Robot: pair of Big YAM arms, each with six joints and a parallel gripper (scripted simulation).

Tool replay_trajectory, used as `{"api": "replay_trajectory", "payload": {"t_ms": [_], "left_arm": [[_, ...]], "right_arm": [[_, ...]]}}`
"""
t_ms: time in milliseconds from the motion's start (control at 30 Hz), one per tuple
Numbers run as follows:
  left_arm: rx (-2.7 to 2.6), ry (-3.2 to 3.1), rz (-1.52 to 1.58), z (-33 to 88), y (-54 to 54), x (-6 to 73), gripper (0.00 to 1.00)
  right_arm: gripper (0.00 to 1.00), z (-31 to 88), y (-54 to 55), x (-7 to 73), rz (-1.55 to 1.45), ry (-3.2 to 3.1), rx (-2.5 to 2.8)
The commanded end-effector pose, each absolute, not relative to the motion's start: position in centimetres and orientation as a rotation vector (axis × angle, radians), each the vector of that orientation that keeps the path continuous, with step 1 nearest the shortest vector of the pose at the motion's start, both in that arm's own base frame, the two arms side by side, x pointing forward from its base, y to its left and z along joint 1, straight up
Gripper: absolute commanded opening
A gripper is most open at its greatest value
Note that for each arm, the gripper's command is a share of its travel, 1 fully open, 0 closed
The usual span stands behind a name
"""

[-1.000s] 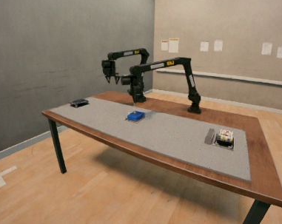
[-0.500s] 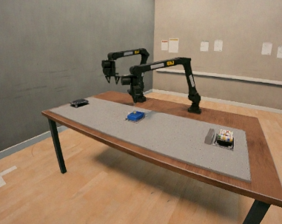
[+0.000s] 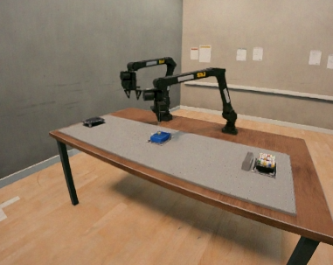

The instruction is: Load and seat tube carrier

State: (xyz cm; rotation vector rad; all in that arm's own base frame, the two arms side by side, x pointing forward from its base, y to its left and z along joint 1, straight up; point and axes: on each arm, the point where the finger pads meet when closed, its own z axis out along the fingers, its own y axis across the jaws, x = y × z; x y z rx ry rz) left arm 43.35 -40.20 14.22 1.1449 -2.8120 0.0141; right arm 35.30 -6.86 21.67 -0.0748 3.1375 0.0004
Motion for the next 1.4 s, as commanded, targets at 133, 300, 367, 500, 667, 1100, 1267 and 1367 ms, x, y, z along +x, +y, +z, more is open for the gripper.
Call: {"api": "replay_trajectory", "payload": {"t_ms": [133,300,367,500,667,1100,1267,1367], "left_arm": [[1.151,-2.816,0.043,15.7,-40.3,43.9,0.11],[1.151,-2.816,0.043,15.7,-40.3,43.9,0.11],[1.151,-2.816,0.043,15.7,-40.3,43.9,0.11],[1.151,-2.816,0.043,15.7,-40.3,43.9,0.11],[1.154,-2.829,0.085,17.1,-40.8,44.5,0.11],[1.154,-2.833,0.098,18.2,-40.8,44.8,0.11],[1.154,-2.833,0.101,18.6,-40.8,44.8,0.11],[1.154,-2.833,0.099,18.7,-40.8,44.9,0.11]], "right_arm": [[1.0,22.9,-7.0,36.1,-0.011,3.106,-0.054],[1.0,22.9,-7.0,36.1,-0.011,3.106,-0.054],[1.0,22.9,-7.0,36.1,-0.011,3.106,-0.054],[1.0,22.9,-7.0,36.1,-0.011,3.106,-0.054],[1.0,22.9,-7.0,36.1,-0.011,3.106,-0.054],[1.0,22.9,-7.0,36.1,-0.011,3.106,-0.054],[1.0,22.9,-7.0,36.1,-0.011,3.106,-0.054],[1.0,22.9,-7.0,36.1,-0.011,3.106,-0.054]]}}
